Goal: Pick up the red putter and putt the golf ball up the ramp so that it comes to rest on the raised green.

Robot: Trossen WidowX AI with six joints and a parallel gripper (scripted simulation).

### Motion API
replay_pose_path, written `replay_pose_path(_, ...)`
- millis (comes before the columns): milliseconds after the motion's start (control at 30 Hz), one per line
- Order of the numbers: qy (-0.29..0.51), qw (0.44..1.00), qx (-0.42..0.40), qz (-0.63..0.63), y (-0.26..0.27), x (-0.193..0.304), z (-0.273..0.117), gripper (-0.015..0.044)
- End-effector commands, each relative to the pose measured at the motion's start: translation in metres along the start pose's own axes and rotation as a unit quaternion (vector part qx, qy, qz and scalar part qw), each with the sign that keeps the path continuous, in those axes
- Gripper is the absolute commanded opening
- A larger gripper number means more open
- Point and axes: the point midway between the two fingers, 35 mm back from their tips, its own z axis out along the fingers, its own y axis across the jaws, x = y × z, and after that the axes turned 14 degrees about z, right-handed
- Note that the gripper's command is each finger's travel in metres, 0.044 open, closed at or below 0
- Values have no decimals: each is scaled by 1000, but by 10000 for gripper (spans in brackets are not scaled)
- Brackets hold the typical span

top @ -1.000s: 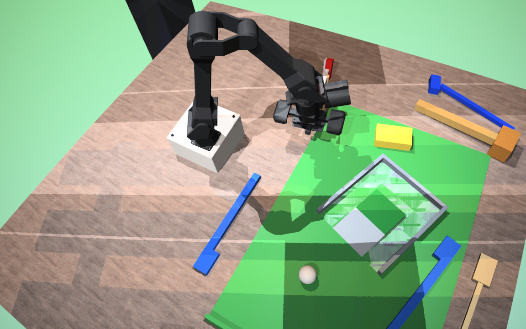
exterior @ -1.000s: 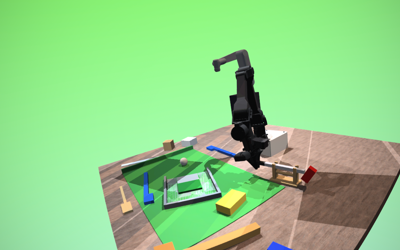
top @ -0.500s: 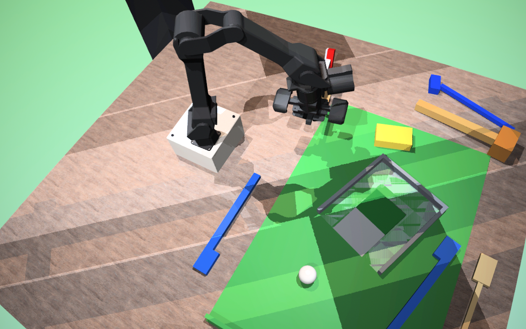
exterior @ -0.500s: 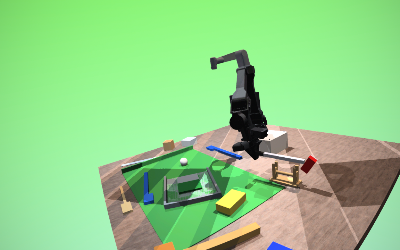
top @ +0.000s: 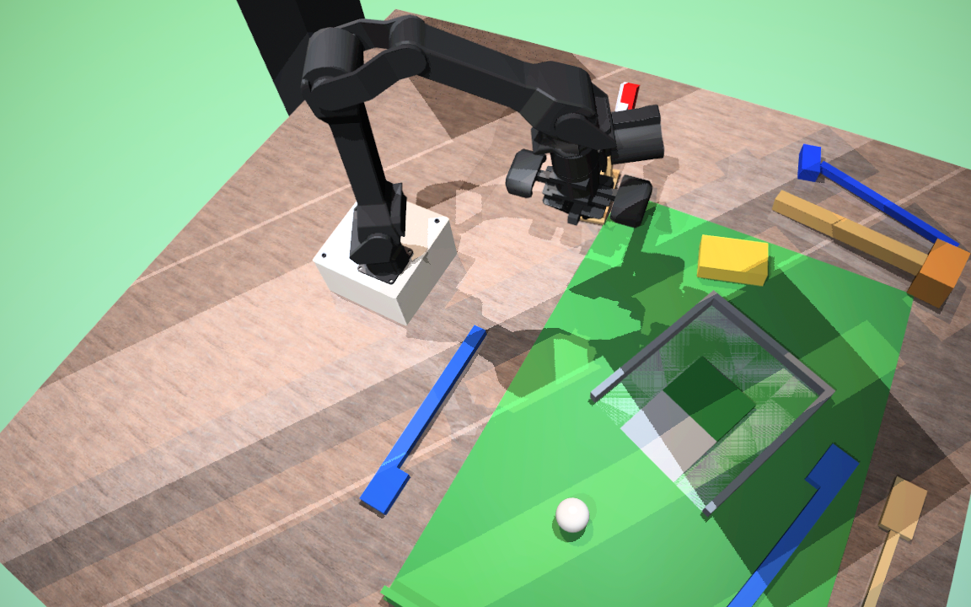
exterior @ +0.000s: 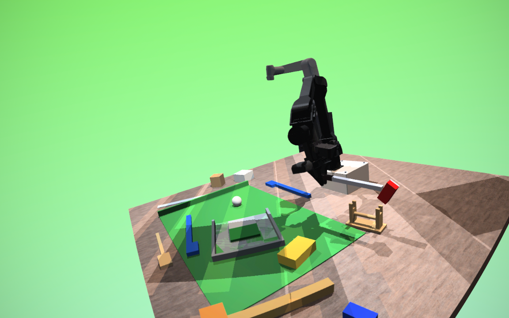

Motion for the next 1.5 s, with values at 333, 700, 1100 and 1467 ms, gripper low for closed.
replay_pose_path(333,31,974,21,222,-45,61,-32,0)
replay_pose_path(700,55,919,31,390,-64,117,-57,0)
replay_pose_path(1100,78,825,39,558,-68,180,-87,0)
replay_pose_path(1467,97,713,44,693,-57,236,-113,0)
